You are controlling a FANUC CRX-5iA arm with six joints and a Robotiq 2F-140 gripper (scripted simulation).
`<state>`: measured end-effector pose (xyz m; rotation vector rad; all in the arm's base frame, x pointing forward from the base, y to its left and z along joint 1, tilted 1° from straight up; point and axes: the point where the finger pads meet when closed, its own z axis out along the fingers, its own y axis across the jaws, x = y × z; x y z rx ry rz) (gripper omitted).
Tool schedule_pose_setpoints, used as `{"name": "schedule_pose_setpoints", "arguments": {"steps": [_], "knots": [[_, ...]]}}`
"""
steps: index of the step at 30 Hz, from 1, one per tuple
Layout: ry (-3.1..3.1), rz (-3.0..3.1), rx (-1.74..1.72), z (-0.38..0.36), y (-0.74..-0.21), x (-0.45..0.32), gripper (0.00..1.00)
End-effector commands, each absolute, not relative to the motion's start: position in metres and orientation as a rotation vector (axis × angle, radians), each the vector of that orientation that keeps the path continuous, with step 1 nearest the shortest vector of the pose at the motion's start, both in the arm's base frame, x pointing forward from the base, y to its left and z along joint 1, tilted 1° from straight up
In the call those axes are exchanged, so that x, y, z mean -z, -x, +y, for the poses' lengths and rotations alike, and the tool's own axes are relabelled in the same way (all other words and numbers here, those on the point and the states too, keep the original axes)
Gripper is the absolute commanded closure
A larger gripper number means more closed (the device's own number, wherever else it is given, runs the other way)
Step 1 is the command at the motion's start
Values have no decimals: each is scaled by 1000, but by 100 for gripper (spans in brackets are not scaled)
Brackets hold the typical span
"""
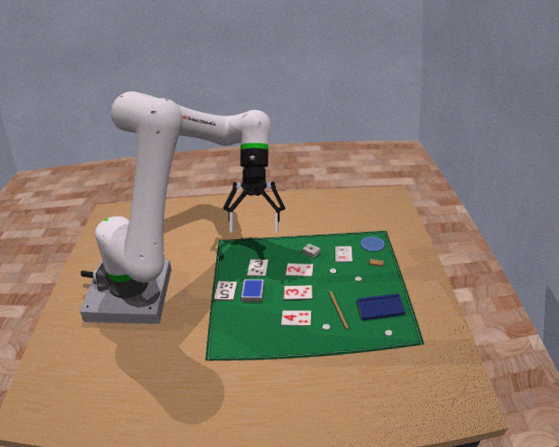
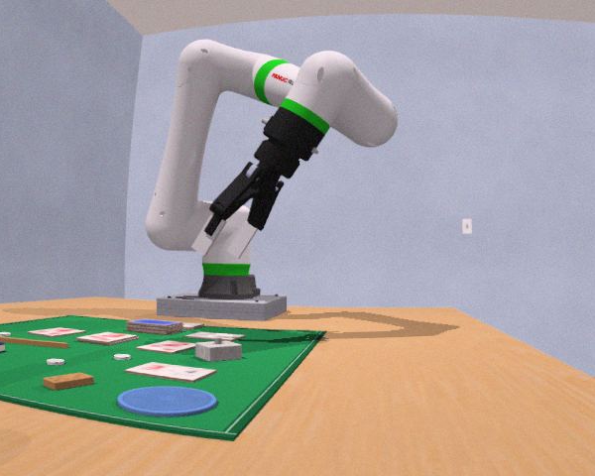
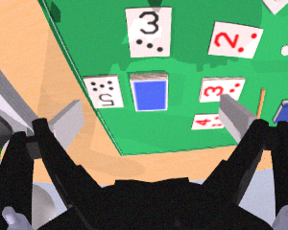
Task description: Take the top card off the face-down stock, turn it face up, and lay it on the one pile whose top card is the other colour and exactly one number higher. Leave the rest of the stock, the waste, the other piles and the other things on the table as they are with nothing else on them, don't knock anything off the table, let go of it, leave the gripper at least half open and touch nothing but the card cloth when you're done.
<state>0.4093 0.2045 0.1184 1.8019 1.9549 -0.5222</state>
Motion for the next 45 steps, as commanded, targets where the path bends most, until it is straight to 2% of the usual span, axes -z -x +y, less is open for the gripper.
{"name": "schedule_pose_setpoints", "arguments": {"steps": [1, 8, 18, 34, 45], "knots": [[-1859, 2017, 441, 205, -409, -119, 0], [-2019, 2196, 183, 204, -409, -119, 0], [-2108, 2295, 8, 205, -409, -119, 0], [-2159, 2275, -26, 205, -409, -119, 0], [-2530, 1859, -27, 204, -410, -112, 0]]}}
